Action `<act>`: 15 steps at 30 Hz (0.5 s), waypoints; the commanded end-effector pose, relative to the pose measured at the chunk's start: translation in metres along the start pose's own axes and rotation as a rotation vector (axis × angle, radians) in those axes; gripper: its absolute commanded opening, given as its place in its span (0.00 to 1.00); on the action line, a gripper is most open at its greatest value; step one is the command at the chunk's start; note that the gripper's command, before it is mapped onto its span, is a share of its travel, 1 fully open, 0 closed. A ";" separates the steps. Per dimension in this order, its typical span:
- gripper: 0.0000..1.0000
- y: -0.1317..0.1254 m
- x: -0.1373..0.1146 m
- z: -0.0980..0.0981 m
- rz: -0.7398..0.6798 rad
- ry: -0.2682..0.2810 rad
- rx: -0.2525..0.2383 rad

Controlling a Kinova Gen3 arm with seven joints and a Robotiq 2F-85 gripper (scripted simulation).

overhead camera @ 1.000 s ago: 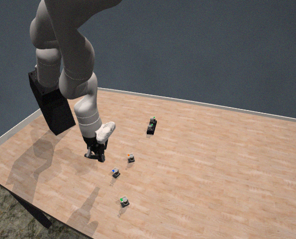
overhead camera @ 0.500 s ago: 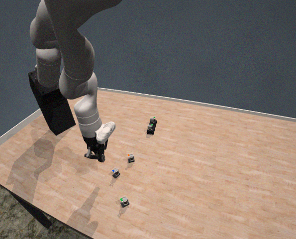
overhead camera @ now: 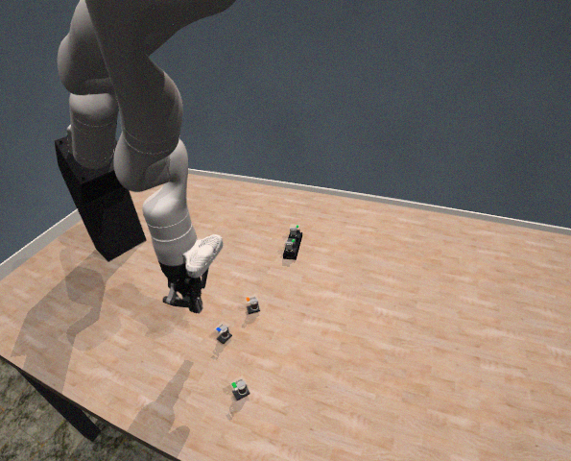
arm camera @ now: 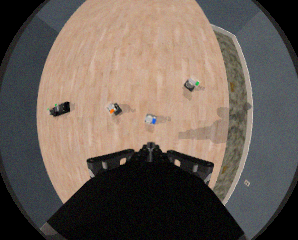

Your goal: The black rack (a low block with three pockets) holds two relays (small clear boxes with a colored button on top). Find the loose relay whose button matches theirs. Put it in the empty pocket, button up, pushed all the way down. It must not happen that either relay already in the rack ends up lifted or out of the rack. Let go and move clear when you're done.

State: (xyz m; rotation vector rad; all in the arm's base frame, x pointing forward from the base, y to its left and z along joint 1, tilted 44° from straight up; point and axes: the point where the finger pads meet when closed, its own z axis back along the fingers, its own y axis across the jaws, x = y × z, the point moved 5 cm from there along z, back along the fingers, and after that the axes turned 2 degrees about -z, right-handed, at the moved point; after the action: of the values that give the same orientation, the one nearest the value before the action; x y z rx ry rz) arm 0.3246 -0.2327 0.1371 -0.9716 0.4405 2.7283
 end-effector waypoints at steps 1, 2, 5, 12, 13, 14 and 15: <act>0.00 0.000 0.000 0.000 0.000 0.001 0.000; 0.00 -0.002 -0.001 0.000 0.000 0.001 0.000; 0.00 -0.010 -0.004 -0.001 0.000 0.001 -0.001; 0.00 -0.042 -0.014 -0.003 -0.001 0.000 -0.003; 0.00 -0.050 -0.015 -0.003 0.000 -0.001 -0.004; 0.00 -0.057 -0.017 -0.003 0.000 -0.002 -0.004; 0.00 -0.065 -0.018 -0.003 0.001 -0.003 -0.004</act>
State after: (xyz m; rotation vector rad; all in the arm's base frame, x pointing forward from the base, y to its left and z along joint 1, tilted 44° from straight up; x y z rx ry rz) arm 0.3430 -0.2031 0.1353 -0.9477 0.4544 2.6807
